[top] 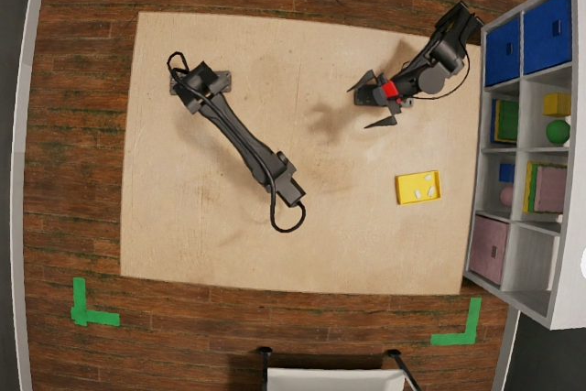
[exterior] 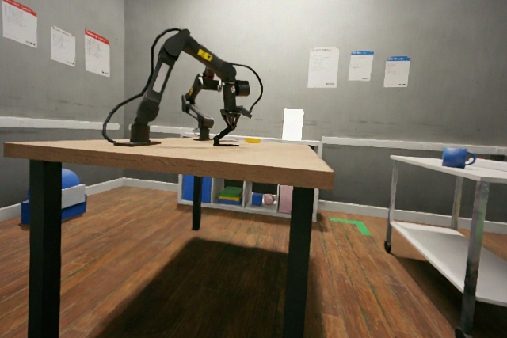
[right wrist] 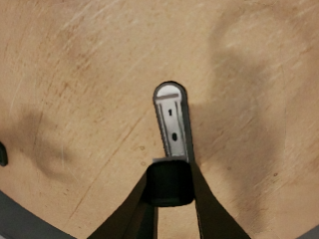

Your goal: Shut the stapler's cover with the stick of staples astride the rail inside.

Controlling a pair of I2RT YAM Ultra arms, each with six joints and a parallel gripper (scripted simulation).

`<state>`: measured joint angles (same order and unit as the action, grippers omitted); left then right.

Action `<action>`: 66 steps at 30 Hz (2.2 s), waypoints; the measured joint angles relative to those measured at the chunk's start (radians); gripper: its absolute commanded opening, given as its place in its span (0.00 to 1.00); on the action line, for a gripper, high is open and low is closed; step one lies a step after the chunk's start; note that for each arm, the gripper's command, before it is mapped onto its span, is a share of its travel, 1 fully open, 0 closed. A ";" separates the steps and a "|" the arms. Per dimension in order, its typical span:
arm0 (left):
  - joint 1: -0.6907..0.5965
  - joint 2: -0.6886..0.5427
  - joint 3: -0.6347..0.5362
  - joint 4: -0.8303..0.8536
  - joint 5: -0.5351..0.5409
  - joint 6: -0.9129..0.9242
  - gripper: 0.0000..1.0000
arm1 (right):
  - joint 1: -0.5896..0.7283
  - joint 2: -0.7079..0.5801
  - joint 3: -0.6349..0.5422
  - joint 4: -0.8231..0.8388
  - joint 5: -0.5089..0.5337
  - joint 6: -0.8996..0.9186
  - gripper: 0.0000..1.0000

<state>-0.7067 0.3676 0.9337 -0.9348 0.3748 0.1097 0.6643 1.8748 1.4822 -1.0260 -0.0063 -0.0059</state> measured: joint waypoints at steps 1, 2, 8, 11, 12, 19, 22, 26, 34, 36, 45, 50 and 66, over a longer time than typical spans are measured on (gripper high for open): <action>0.000 0.000 0.000 0.000 0.000 0.000 1.00 | 0.000 0.006 0.010 -0.010 0.000 0.000 0.00; 0.000 0.000 0.000 0.000 0.000 0.000 1.00 | 0.000 0.015 0.021 -0.022 0.000 0.000 0.00; 0.000 0.000 0.000 0.000 0.000 0.000 1.00 | 0.000 0.103 0.124 -0.109 0.000 0.000 0.00; 0.000 0.000 0.000 0.000 0.000 0.000 1.00 | 0.000 0.150 0.180 -0.158 0.000 0.000 0.00; 0.000 0.000 0.000 0.000 0.000 0.000 1.00 | 0.000 0.166 0.199 -0.175 0.000 0.000 0.00; 0.000 0.000 0.000 0.000 0.000 0.000 1.00 | 0.000 0.253 0.308 -0.268 0.000 0.000 0.00; 0.000 0.000 0.000 0.000 0.000 0.000 1.00 | 0.000 0.298 0.360 -0.309 0.000 0.000 0.00; 0.000 0.000 0.000 0.000 0.000 0.000 1.00 | 0.000 0.362 0.441 -0.376 0.000 0.000 0.00; 0.000 0.000 0.000 0.000 0.000 0.000 1.00 | 0.000 0.393 0.481 -0.409 0.000 0.000 0.00; 0.000 0.000 0.000 0.000 0.000 0.000 1.00 | 0.000 0.393 0.481 -0.409 0.000 0.000 0.00; 0.000 0.000 0.000 0.000 0.000 0.000 1.00 | 0.000 0.394 0.483 -0.419 0.003 0.000 0.51; 0.000 0.000 0.000 0.000 0.000 0.000 1.00 | 0.000 0.407 0.529 -0.450 0.003 0.000 0.51; 0.000 0.000 0.000 0.000 0.000 0.000 1.00 | 0.000 0.370 0.623 -0.502 0.003 0.000 1.00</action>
<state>-0.7067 0.3676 0.9337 -0.9348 0.3748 0.1097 0.6643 2.2448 2.1052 -1.5284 -0.0029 -0.0059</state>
